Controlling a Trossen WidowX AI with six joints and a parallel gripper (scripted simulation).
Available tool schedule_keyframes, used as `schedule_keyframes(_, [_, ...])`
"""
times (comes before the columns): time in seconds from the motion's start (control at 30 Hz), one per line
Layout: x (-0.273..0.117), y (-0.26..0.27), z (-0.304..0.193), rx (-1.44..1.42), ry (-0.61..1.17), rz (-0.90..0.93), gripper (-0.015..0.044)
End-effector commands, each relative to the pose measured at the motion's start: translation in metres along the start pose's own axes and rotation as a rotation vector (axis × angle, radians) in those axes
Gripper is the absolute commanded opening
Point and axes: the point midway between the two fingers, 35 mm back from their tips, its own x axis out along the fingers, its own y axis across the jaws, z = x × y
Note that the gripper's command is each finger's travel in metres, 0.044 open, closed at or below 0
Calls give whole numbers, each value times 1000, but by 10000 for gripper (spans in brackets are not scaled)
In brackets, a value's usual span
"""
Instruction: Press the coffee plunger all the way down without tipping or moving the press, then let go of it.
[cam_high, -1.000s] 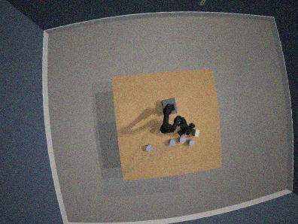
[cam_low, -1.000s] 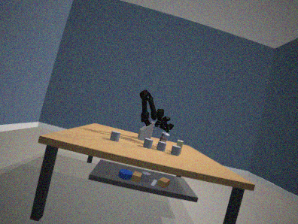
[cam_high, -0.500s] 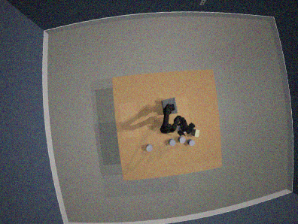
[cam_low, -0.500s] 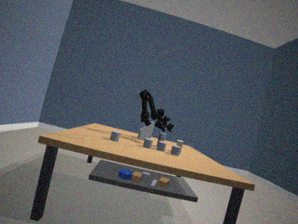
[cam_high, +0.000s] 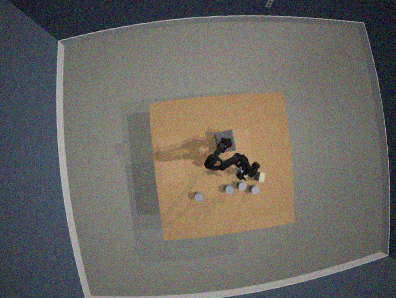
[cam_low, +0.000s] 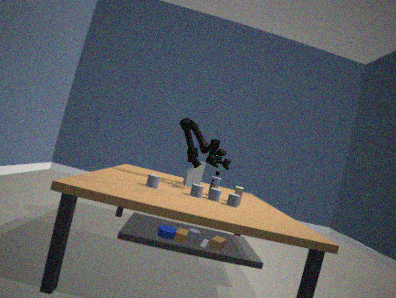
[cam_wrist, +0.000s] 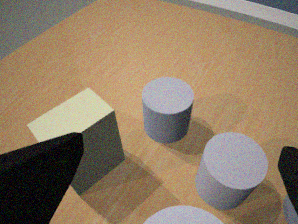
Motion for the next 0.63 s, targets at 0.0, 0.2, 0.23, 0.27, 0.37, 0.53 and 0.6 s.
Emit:
schedule_keyframes(0.0, [-28, -5, 15, 5, -4, -10, 440])
schedule_keyframes(0.2, [-45, -8, 19, 1, -7, -16, 440])
schedule_keyframes(0.23, [-45, -8, 19, 1, -7, -16, 440])
schedule_keyframes(0.27, [-45, -8, 19, 1, -7, -16, 440])
schedule_keyframes(0.37, [-45, -8, 19, 1, -7, -16, 440])
schedule_keyframes(0.53, [-45, -8, 19, 1, -7, -16, 440])
schedule_keyframes(0.6, [-45, -8, 19, 1, -7, -16, 440])
